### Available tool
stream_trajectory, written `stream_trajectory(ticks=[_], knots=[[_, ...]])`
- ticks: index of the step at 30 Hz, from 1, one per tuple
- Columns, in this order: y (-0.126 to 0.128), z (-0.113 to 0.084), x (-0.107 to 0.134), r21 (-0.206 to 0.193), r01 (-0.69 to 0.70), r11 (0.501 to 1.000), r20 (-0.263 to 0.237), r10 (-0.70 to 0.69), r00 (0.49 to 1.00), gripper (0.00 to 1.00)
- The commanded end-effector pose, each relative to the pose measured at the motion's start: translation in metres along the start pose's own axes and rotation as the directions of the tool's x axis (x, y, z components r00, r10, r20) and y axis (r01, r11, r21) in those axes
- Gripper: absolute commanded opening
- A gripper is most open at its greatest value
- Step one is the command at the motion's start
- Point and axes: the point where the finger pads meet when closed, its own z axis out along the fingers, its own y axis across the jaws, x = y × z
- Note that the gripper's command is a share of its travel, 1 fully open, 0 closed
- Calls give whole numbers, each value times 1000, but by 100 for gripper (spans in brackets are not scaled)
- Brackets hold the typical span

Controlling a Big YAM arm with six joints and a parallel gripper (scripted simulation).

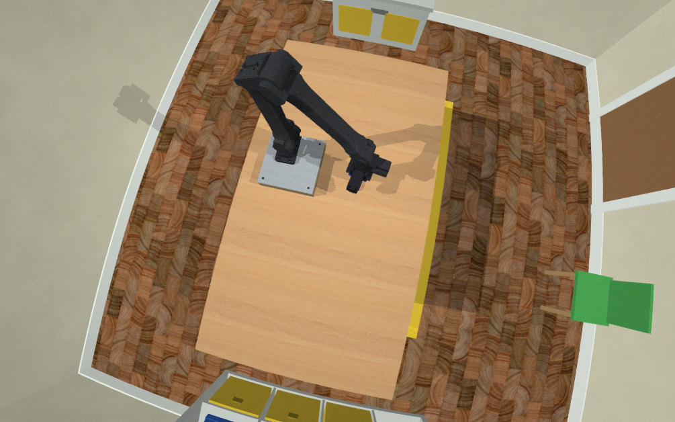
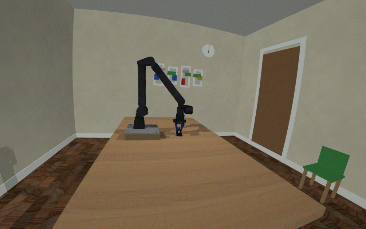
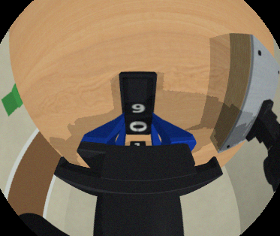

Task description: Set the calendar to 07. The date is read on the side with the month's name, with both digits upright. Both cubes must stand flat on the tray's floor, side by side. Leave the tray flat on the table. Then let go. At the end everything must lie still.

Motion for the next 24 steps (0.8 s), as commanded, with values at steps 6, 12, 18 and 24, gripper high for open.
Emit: stream_trajectory(ticks=[6, 12, 18, 24], knots=[[15, -15, -3, -42, 0, 999, 3, 0, 1000, 28], [19, -20, -3, -49, 0, 999, 3, 0, 1000, 28], [24, -24, -2, -59, 0, 998, 2, 0, 1000, 28], [25, -27, -2, -60, 0, 998, 2, 0, 1000, 28]])
